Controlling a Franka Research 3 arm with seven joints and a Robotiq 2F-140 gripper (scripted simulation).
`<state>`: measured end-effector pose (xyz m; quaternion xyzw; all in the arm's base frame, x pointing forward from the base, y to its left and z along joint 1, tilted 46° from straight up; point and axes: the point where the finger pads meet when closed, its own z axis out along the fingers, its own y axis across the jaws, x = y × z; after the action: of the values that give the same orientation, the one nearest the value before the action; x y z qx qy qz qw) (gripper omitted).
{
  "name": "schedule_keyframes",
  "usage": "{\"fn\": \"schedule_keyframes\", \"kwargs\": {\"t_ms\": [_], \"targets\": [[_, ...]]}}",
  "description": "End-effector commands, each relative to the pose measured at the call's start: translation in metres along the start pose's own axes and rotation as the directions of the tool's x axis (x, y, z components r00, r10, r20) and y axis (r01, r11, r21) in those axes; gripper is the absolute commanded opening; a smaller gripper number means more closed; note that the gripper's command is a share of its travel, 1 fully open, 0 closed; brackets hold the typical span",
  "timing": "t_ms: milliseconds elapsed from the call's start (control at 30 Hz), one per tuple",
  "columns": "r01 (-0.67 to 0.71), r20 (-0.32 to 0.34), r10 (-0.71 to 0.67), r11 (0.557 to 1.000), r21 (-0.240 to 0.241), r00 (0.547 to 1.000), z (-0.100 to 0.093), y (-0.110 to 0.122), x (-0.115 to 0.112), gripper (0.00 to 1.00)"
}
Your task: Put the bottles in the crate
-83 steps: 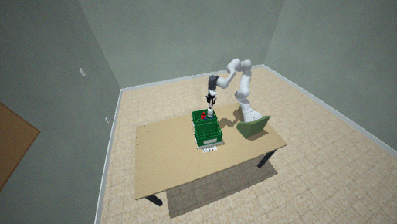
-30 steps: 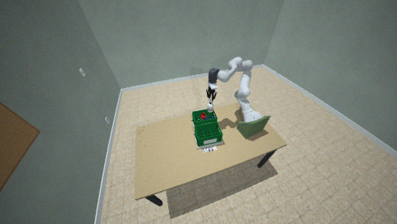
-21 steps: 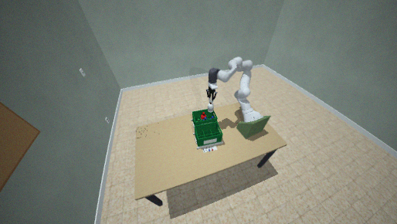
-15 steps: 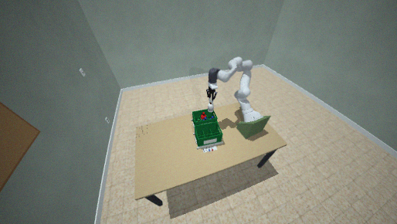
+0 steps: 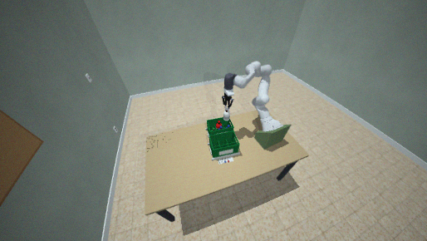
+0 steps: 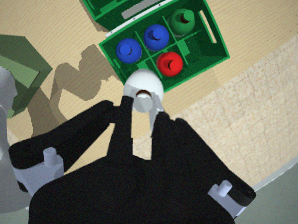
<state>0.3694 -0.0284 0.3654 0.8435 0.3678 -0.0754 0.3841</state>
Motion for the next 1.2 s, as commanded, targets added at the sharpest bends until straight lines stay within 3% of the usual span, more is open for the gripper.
{"fn": "schedule_keyframes", "kwargs": {"t_ms": [0,533,1167], "targets": [[0.005,-0.010,-0.005,1.000,-0.004,1.000,-0.004,0.000,0.003,0.00],[0.005,-0.010,-0.005,1.000,-0.004,1.000,-0.005,-0.002,0.006,0.00],[0.005,-0.010,-0.005,1.000,-0.004,1.000,-0.005,-0.024,0.032,0.00]]}}
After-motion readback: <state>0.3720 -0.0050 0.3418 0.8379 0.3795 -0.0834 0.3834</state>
